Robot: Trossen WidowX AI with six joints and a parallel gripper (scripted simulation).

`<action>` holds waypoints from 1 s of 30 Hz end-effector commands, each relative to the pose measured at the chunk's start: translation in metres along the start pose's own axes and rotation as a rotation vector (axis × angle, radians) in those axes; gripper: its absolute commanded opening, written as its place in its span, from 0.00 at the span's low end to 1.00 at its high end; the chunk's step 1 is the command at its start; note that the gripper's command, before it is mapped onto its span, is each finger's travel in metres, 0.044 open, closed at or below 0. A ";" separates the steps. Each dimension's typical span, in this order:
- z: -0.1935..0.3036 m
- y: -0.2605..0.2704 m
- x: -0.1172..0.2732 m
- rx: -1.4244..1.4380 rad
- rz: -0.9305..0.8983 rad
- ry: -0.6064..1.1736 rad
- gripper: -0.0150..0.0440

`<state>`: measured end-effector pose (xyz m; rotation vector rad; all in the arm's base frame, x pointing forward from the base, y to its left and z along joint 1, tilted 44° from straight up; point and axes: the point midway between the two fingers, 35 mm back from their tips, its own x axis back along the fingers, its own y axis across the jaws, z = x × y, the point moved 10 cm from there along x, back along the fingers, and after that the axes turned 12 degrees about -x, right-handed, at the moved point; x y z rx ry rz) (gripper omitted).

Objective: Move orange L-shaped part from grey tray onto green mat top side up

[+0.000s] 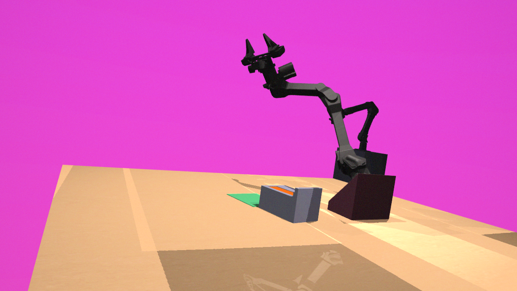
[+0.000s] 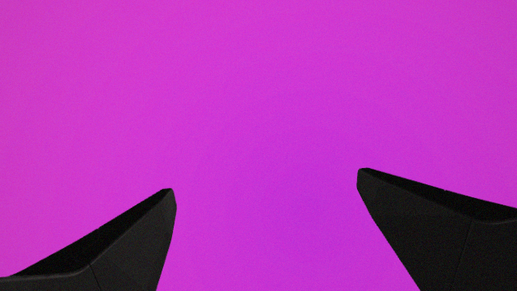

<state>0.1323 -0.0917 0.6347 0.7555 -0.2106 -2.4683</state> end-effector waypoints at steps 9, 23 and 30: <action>-0.073 0.055 -0.026 -0.843 -0.104 0.138 0.56; -0.266 0.064 -0.089 -2.068 -0.562 0.175 0.56; -0.362 0.025 -0.102 -2.520 -1.052 0.226 0.56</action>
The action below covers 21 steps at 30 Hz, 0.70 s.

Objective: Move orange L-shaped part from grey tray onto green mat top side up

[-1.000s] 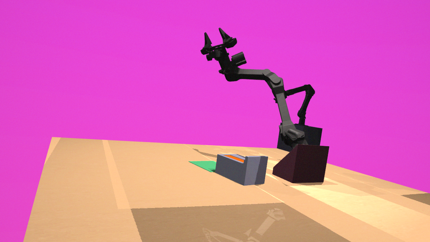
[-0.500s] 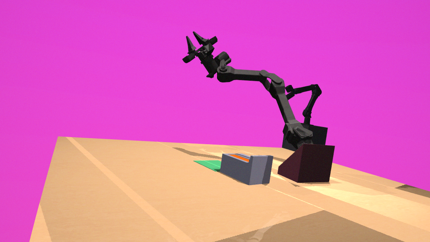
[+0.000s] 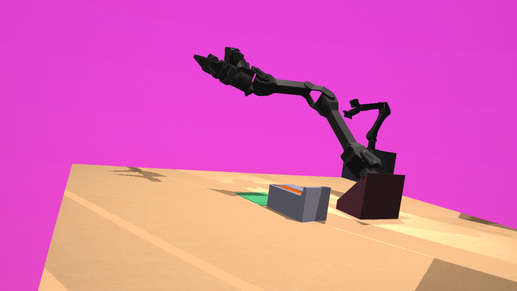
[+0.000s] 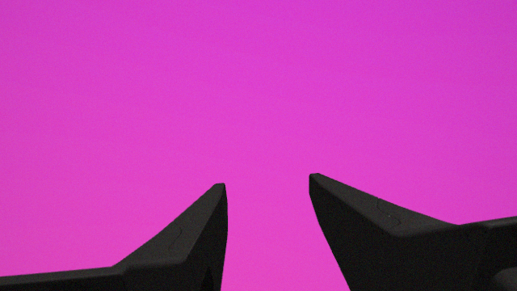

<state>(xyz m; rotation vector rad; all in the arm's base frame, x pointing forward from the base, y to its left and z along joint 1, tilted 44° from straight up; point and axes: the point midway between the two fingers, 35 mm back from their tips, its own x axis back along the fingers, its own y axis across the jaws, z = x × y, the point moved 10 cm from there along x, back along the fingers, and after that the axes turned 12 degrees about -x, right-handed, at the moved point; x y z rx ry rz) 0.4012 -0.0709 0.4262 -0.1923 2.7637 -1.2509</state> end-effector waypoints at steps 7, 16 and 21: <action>0.035 0.140 -0.034 -0.537 -0.296 0.520 0.56; 0.050 0.276 -0.005 -0.727 -0.326 1.239 0.56; 0.050 0.343 0.043 -0.557 -0.129 1.656 0.56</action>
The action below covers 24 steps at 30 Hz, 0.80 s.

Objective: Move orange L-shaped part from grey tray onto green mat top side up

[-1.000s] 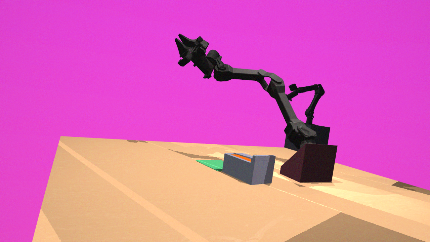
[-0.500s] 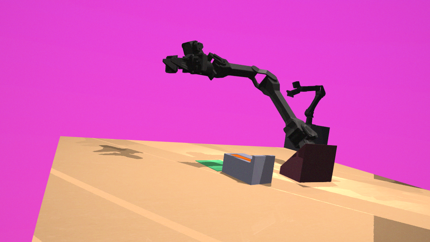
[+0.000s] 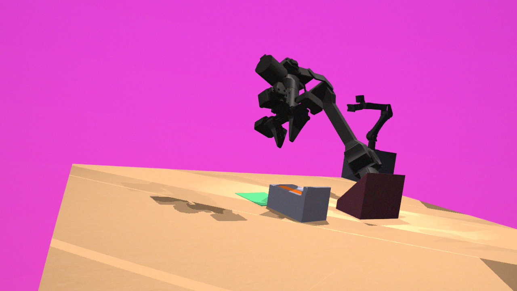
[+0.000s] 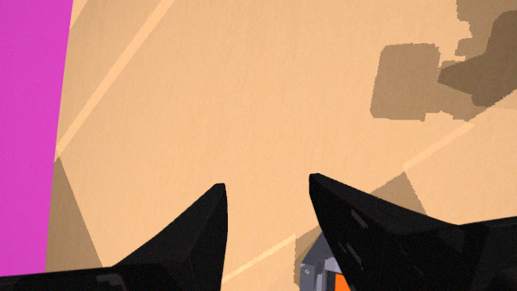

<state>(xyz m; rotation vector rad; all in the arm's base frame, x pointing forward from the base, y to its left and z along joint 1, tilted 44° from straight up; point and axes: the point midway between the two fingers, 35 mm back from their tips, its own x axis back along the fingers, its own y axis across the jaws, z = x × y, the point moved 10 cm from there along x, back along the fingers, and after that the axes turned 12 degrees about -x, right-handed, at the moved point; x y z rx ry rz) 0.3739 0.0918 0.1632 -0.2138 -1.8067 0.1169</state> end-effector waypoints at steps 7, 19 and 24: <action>0.092 0.041 -0.025 -0.044 0.579 0.259 0.56; 0.097 0.025 -0.051 -0.044 0.578 0.258 0.56; 0.110 0.001 -0.084 -0.044 0.581 0.258 0.56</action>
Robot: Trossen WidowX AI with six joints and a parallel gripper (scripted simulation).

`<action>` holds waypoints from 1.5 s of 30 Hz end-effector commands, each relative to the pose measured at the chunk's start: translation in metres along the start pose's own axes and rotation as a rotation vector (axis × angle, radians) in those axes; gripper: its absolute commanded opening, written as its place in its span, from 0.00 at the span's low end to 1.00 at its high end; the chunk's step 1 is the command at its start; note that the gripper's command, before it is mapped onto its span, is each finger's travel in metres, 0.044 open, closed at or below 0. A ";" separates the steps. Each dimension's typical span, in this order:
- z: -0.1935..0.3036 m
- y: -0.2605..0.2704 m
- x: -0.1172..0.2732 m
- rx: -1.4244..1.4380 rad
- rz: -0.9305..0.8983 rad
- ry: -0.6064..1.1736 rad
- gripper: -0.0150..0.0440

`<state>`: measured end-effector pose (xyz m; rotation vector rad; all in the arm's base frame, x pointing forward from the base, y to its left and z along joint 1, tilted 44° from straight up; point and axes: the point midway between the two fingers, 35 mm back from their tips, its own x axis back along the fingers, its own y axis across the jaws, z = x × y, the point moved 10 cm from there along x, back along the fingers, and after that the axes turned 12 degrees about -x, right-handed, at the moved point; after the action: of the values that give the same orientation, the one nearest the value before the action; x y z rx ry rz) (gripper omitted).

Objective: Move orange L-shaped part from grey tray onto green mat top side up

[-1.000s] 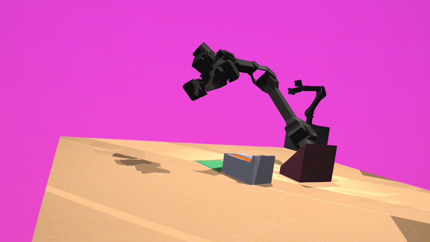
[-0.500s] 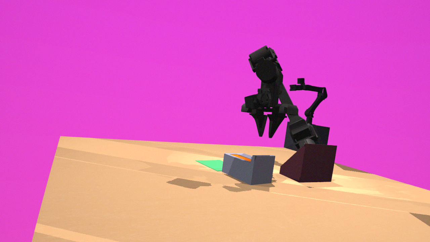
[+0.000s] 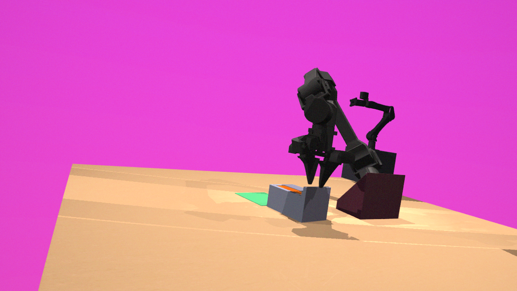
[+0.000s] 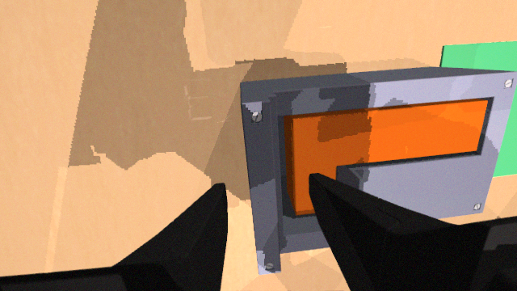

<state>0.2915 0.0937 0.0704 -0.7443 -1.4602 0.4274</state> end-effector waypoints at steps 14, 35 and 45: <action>0.002 -0.001 -0.033 0.007 0.012 0.007 0.56; 0.003 -0.002 -0.057 0.007 0.014 0.006 0.56; 0.003 -0.002 -0.057 0.007 0.014 0.006 0.56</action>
<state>0.2833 0.0562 0.0305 -0.7471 -1.4518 0.4328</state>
